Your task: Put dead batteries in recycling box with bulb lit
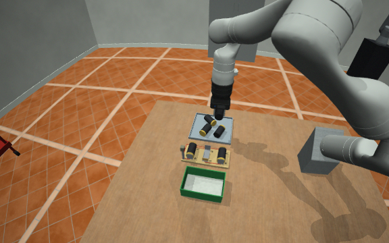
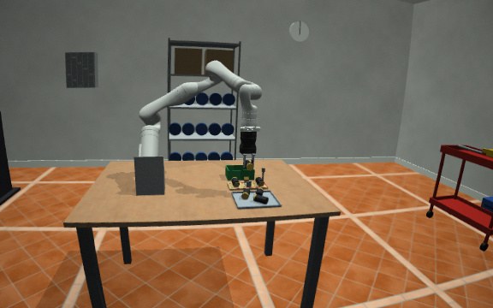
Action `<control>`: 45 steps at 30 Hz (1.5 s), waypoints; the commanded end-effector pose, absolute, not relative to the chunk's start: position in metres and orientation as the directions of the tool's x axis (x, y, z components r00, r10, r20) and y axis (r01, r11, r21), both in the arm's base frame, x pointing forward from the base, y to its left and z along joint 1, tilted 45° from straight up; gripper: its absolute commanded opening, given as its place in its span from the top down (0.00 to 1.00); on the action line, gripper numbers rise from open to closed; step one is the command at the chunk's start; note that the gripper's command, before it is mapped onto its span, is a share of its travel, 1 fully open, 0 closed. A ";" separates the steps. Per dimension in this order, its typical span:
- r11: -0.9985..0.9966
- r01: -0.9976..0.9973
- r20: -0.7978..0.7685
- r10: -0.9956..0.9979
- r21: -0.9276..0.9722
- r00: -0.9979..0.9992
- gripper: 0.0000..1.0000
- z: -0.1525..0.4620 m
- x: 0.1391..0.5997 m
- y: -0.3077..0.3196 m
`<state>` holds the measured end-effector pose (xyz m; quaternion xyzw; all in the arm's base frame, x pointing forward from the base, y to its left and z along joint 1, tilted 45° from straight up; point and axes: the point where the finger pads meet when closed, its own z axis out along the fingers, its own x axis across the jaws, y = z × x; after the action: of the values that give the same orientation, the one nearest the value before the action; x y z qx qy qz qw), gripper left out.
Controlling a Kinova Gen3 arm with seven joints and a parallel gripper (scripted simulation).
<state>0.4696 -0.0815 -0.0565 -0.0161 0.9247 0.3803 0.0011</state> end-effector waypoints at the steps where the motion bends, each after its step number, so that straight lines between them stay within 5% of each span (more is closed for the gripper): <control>1: 0.702 0.015 0.017 0.004 0.712 -1.000 0.43 -0.094 0.453 -0.113; 45: 0.702 0.018 0.019 0.006 0.712 -1.000 0.43 -0.142 0.437 -0.145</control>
<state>0.4382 -0.1500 -0.1380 0.0065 0.9230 0.3847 -0.0059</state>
